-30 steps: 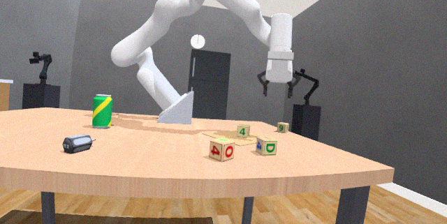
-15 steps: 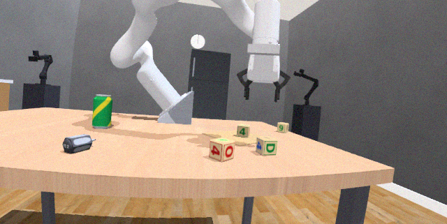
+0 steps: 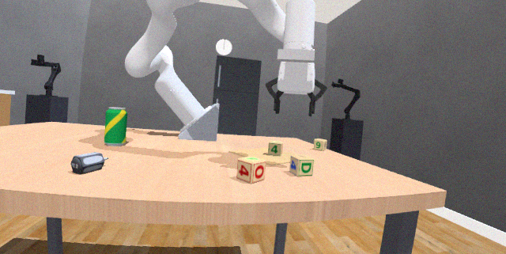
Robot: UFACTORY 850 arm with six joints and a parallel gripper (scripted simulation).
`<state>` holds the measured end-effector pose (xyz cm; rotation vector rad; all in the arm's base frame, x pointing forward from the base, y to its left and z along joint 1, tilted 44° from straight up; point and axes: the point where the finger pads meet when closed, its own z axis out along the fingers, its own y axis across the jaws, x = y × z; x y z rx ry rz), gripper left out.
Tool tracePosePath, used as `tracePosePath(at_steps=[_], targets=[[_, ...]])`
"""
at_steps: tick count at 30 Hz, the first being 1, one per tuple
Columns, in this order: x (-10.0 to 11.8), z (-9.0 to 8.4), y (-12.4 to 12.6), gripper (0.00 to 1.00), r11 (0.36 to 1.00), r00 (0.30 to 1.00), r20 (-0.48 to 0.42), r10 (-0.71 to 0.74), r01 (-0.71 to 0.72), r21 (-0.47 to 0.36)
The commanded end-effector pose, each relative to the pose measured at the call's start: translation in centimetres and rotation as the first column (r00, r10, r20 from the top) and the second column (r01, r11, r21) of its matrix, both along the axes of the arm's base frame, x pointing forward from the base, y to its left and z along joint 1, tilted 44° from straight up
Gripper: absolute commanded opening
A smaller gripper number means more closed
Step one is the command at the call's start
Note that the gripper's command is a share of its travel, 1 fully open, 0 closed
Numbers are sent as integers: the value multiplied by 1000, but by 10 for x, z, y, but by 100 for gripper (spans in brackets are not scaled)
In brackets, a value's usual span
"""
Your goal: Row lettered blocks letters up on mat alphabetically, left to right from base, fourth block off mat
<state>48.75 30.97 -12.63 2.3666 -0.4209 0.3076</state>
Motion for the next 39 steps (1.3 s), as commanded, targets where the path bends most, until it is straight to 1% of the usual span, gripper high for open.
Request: tracePosePath(at_steps=[1, 35, 36, 37, 38, 39], targets=[[1, 1, 1, 100, 1000, 1000, 2, 1, -1, 2], [-1, 1, 1, 100, 1000, 1000, 2, 1, -1, 2], [-9, 0, 3, 100, 1000, 1000, 1, 2, -2, 3], [-26, -3, 5, 100, 1000, 1000, 0, 3, -3, 5], [-53, -5, 7, 100, 1000, 1000, -1, 5, -5, 8], [-64, -6, 8, 100, 1000, 1000, -1, 6, -6, 8]])
